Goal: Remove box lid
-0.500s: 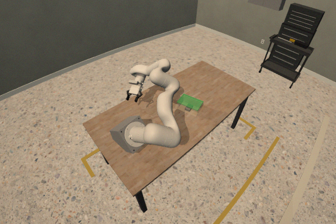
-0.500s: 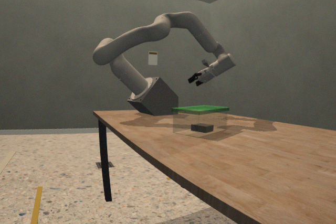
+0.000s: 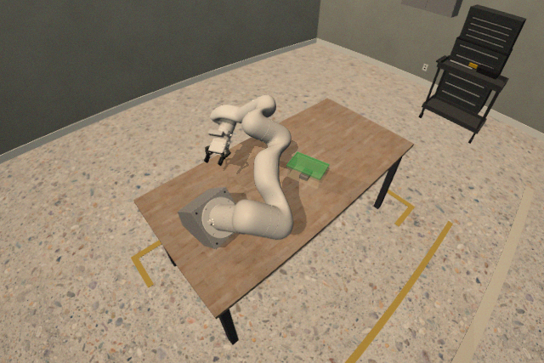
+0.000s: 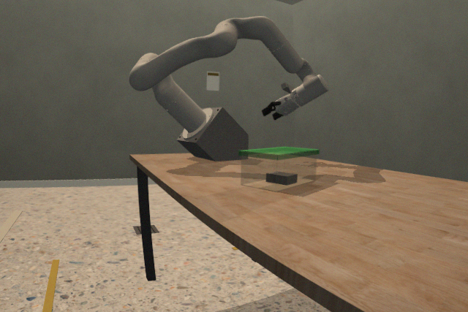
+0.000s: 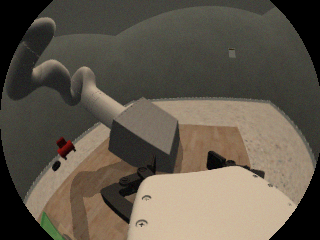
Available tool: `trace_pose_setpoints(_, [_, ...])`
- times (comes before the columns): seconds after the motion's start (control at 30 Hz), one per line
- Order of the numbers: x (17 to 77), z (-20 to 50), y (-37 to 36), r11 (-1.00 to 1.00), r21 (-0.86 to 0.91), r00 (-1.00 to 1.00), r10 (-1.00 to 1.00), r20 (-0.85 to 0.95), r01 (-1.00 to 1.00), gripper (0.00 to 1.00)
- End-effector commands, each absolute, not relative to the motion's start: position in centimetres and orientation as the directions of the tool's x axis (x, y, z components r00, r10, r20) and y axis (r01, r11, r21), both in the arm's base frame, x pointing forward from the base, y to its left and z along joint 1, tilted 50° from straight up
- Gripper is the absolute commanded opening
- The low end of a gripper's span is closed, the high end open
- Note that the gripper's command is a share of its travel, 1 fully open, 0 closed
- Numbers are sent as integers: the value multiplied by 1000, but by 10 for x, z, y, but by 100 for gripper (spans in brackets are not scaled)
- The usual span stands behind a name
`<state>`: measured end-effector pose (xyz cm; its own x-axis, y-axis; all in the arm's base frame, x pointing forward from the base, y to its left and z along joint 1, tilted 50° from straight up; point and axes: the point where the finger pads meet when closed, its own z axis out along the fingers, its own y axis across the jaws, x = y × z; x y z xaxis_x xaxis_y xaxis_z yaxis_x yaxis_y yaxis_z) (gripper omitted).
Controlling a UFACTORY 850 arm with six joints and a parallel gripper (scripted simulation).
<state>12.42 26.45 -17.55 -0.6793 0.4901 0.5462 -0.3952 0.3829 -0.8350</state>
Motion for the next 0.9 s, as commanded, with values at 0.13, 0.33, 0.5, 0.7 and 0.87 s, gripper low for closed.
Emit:
trace_pose_setpoints(0.13, [125, -175, 265, 383, -834, -681, 486, 548, -397, 100])
trace_pose_setpoints(0.33, [138, -167, 259, 361, -819, -700, 429, 571, -446, 100])
trace_pose_setpoints(0.5, [170, -150, 247, 293, -779, -726, 288, 625, -554, 100])
trace_pose_setpoints(0.7, [198, -133, 234, 218, -738, -724, 155, 672, -639, 100])
trace_pose_setpoints(0.87, [232, -114, 219, 109, -686, -690, -4, 724, -720, 100])
